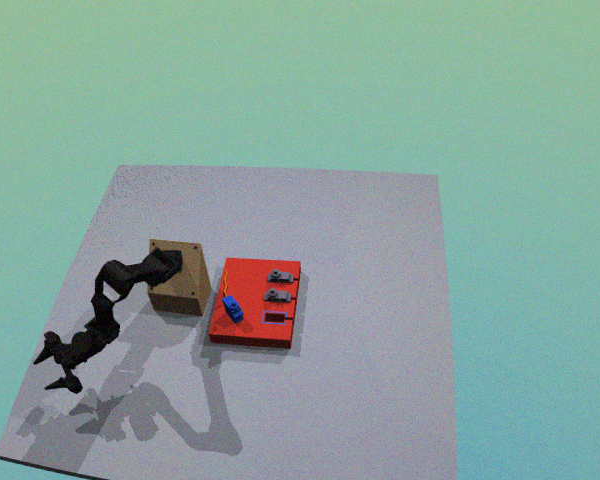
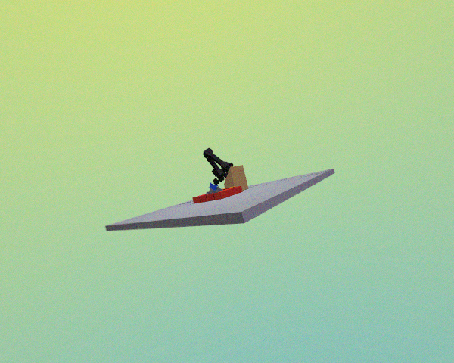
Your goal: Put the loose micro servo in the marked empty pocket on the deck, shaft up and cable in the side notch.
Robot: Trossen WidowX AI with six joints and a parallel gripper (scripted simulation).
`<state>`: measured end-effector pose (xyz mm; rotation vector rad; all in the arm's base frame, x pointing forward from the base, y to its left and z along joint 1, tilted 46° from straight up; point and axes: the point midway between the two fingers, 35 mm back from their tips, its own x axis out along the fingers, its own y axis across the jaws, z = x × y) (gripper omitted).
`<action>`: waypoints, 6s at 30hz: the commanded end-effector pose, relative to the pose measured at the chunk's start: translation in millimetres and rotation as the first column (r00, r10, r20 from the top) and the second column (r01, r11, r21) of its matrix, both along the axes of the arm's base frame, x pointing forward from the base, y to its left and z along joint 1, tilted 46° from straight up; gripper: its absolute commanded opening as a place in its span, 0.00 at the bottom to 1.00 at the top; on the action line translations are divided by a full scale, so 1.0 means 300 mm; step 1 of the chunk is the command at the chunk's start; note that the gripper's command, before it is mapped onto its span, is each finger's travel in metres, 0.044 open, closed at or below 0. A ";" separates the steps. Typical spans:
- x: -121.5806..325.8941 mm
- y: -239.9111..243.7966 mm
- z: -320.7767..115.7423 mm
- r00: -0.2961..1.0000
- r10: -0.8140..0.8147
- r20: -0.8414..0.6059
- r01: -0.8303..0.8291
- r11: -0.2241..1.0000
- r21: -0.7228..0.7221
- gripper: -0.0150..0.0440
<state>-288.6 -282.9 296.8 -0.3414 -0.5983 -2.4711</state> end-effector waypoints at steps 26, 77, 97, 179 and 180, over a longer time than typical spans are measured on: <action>0.231 -0.222 -0.018 0.982 0.189 -0.024 -0.181 0.966 0.185 1.00; 0.918 -0.481 0.000 0.753 0.652 -0.089 -0.541 0.691 0.480 1.00; 1.145 -0.471 -0.059 0.644 0.753 -0.131 -0.516 0.555 0.653 1.00; 1.785 -0.047 -0.506 -0.037 0.999 -0.024 0.273 0.033 0.961 1.00; 1.790 -0.039 -0.511 -0.046 0.999 -0.020 0.285 0.033 0.958 1.00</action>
